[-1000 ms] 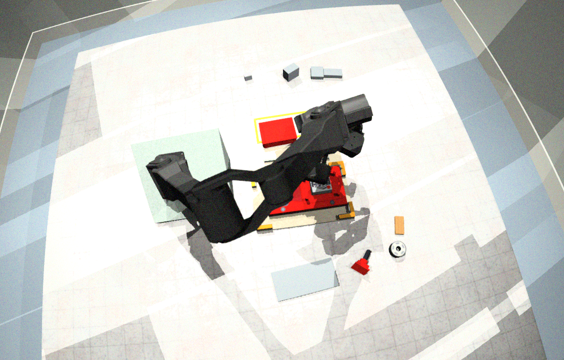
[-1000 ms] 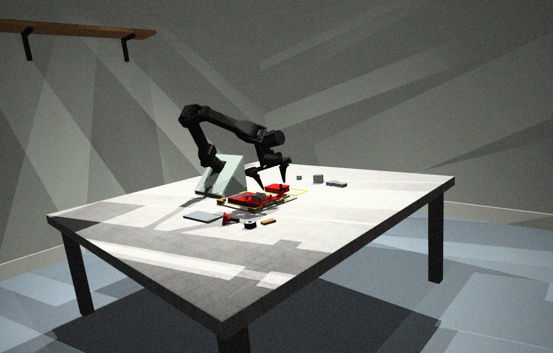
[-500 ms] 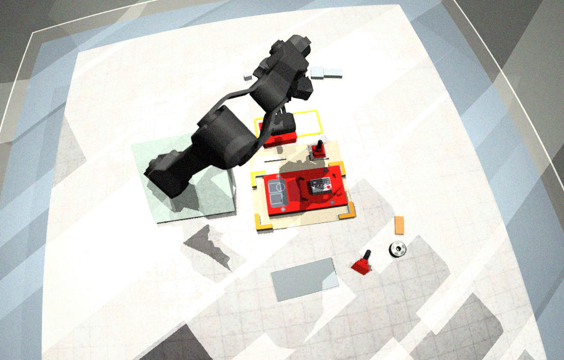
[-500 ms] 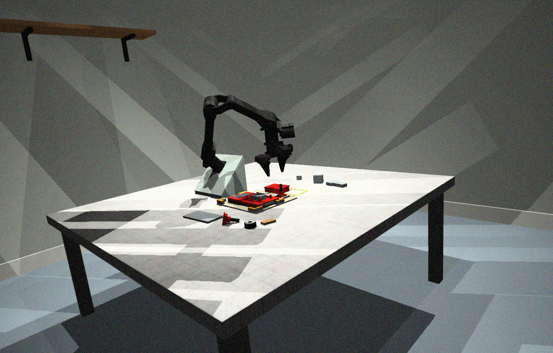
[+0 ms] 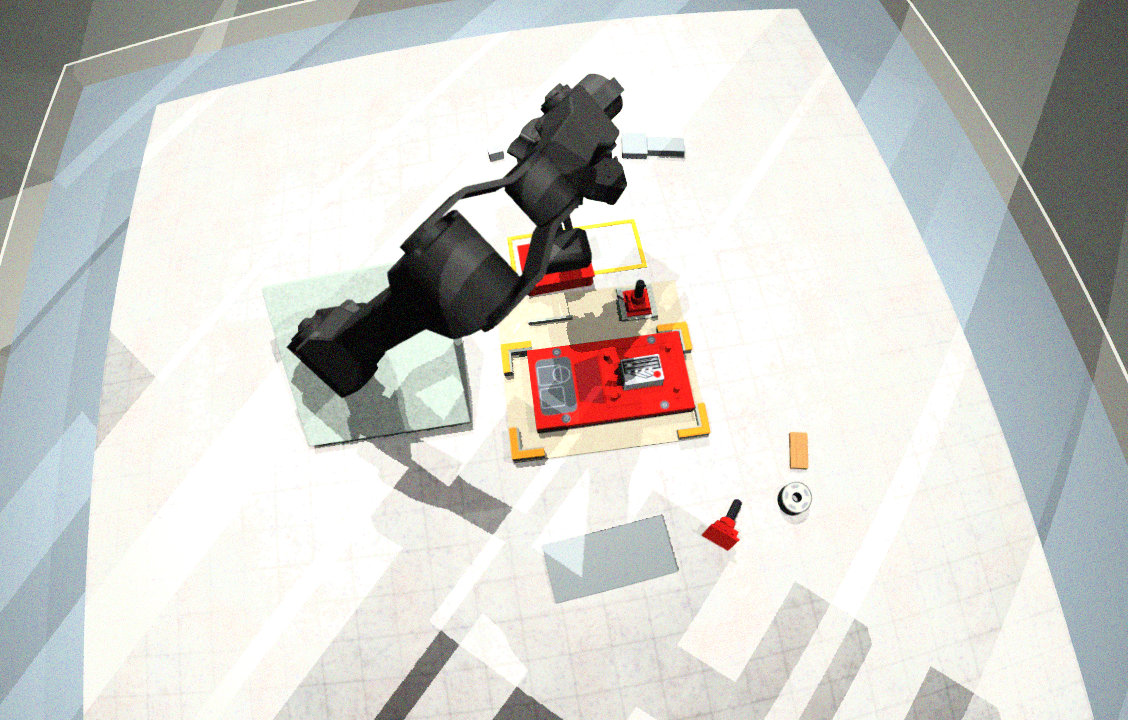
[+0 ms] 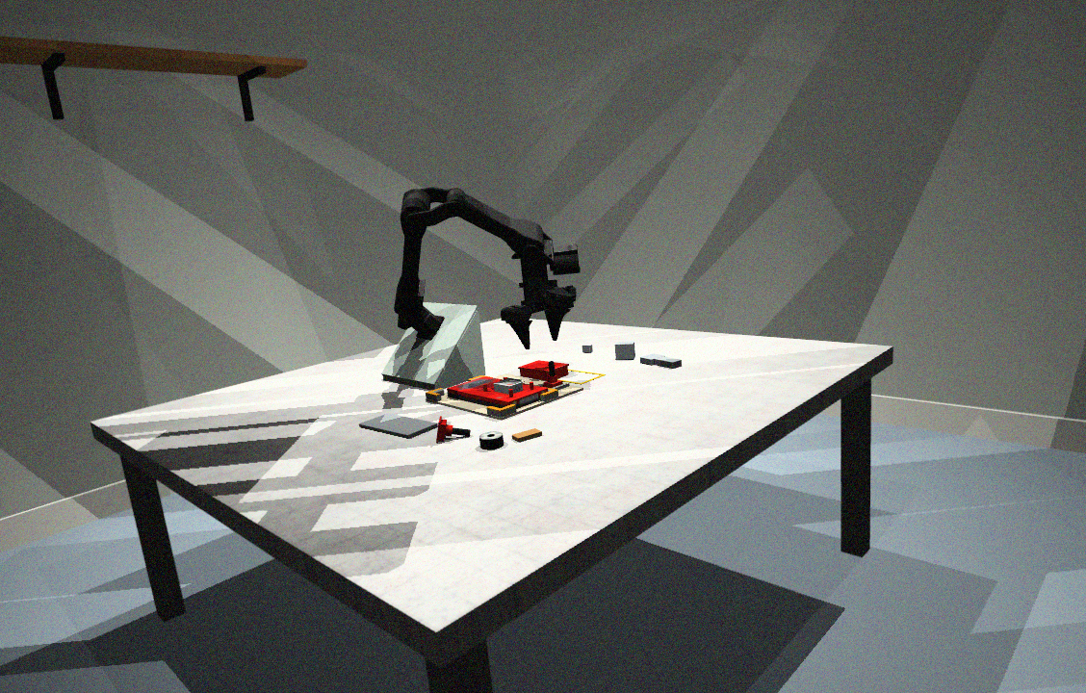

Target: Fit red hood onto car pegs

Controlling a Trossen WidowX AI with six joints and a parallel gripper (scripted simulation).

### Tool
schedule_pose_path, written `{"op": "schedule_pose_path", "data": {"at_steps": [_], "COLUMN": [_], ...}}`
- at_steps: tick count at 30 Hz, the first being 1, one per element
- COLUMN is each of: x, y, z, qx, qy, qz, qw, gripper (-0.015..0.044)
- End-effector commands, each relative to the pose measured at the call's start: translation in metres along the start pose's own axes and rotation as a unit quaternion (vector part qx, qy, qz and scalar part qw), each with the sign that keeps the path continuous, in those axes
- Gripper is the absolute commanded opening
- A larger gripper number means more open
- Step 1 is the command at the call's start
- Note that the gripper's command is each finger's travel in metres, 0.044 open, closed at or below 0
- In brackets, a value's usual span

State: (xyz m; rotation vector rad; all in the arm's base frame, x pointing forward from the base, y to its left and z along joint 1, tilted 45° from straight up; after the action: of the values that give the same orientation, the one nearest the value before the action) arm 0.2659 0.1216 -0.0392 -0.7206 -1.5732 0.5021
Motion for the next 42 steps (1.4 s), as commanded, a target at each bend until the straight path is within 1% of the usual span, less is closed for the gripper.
{"op": "schedule_pose_path", "data": {"at_steps": [1, 42], "x": [-0.003, -0.032], "y": [0.000, -0.001], "z": [0.000, -0.001], "qx": [0.004, 0.003], "qy": [-0.001, -0.001], "qz": [0.002, 0.002], "qw": [1.000, 1.000], "gripper": [0.0440, 0.0440]}}
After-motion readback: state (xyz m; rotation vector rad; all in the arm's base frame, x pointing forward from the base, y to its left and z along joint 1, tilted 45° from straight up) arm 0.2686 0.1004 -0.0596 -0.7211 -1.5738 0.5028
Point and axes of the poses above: the point midway between the two fingers, 35 mm back from their tips, its own x axis back along the fingers, its own y axis across the jaws, z = x × y, the point moved 6 cm from there along x, back along the fingers, and after that the axes turned 11 degrees about -x, right-handed, at the moved point
